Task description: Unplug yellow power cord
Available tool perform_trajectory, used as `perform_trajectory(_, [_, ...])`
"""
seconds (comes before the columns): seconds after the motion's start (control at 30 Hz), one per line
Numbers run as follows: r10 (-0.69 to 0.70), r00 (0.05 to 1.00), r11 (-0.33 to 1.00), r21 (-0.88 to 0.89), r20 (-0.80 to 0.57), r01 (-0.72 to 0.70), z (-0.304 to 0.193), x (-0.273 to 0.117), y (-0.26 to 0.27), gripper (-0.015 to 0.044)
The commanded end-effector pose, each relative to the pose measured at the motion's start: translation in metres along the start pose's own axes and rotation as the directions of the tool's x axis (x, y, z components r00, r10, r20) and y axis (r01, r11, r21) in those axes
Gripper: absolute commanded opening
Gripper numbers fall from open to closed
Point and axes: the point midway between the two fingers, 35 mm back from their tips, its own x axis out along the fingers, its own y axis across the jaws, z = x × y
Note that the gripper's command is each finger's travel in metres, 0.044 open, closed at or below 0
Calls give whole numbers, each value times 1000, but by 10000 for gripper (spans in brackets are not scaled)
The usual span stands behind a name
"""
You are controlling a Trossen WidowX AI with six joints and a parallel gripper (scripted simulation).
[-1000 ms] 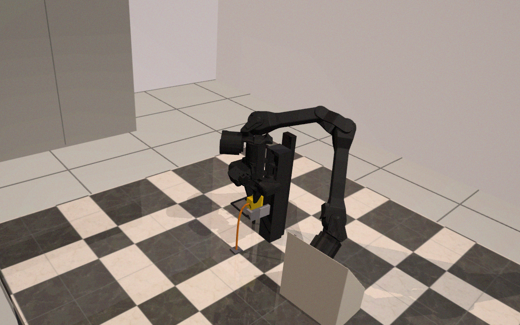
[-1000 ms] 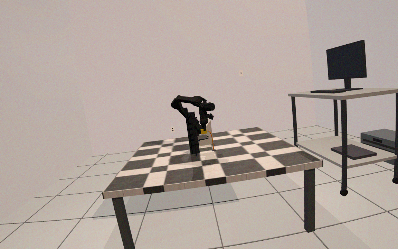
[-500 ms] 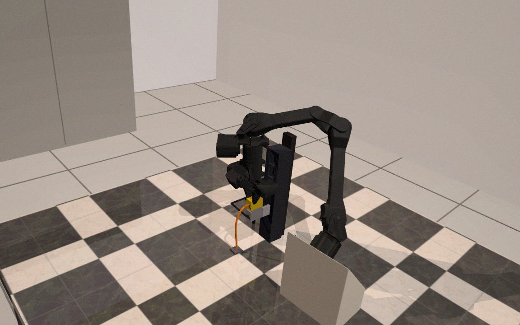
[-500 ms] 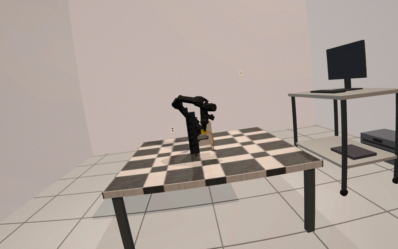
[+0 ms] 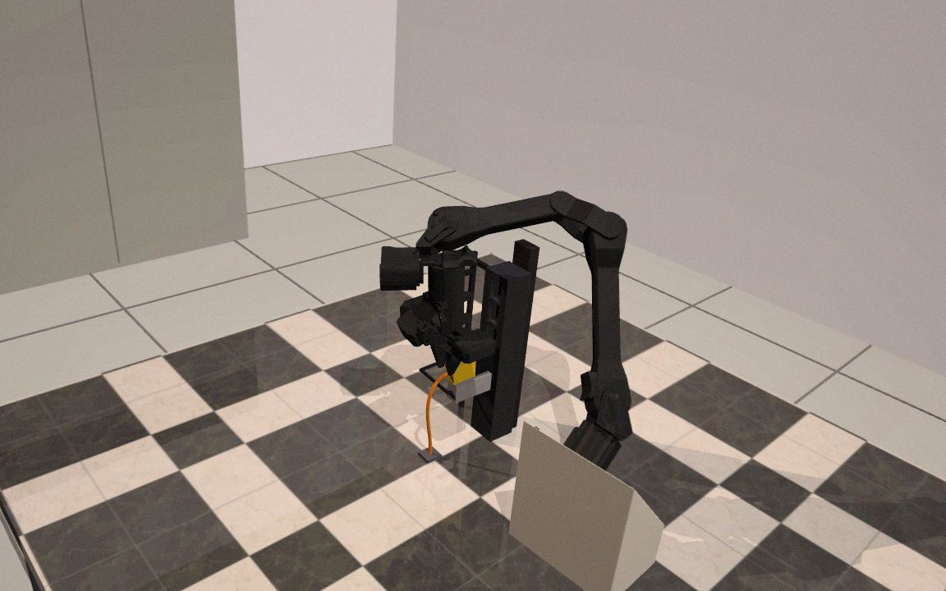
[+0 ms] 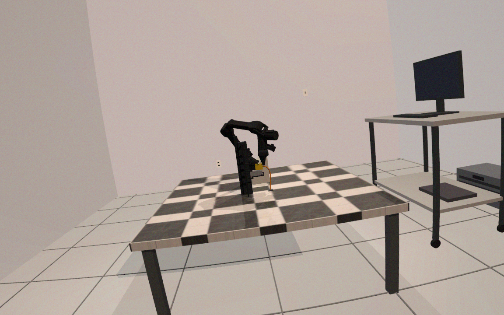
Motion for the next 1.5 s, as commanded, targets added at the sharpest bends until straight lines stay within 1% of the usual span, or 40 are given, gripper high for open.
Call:
perform_trajectory(0.0, [-18, 998, 1000, 3, 63, 18, 31, -12, 3, 0])
perform_trajectory(0.1, [-18, 998, 1000, 3, 63, 18, 36, -13, 3, 0])
perform_trajectory(0.13, [7, 999, 1000, 19, 33, -7, 13, -2, 0, 26])
perform_trajectory(0.3, [7, 999, 1000, 19, 33, -7, 13, -2, 0, 157])
perform_trajectory(0.6, [7, 999, 1000, 19, 33, -7, 13, -2, 0, 160])
perform_trajectory(0.73, [-19, 998, 1000, 3, 61, 19, 12, -15, 1, 160])
perform_trajectory(0.93, [-19, 998, 1000, 3, 61, 19, 12, -14, 1, 160])
perform_trajectory(1.47, [-19, 998, 1000, 2, 60, 19, -13, -13, 2, 160])
